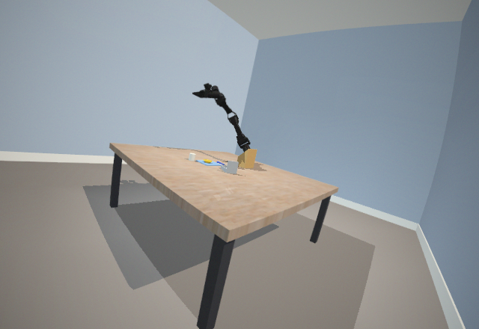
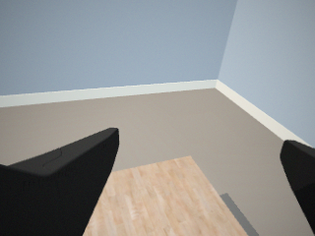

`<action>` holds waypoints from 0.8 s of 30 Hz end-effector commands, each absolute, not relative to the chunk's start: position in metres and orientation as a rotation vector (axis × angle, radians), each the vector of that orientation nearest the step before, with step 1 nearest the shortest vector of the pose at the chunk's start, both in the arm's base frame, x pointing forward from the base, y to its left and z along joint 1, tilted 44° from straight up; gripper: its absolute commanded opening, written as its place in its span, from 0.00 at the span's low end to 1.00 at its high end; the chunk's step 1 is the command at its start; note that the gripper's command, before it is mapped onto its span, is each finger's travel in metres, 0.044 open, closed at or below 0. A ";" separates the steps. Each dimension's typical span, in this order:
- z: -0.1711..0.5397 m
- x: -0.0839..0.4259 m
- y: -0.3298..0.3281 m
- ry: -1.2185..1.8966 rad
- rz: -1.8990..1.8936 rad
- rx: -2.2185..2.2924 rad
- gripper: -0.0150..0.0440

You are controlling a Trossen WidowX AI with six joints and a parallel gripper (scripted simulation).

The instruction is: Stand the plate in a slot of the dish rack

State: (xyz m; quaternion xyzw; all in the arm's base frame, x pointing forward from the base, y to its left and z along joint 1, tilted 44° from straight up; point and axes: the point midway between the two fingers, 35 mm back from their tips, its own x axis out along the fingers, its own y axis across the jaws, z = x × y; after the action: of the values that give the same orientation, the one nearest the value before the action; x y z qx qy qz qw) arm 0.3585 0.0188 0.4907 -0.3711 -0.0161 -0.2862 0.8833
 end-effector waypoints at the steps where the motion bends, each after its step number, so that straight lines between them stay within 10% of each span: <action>1: 0.442 0.386 0.014 0.102 -0.559 -0.809 0.93; 24: 0.210 0.411 -0.042 0.791 -0.487 -0.717 0.93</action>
State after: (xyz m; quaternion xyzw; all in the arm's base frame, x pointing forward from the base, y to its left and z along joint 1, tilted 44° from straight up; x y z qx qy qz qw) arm 0.4183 -0.0312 0.2429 -0.3538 0.3253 -0.2276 0.8469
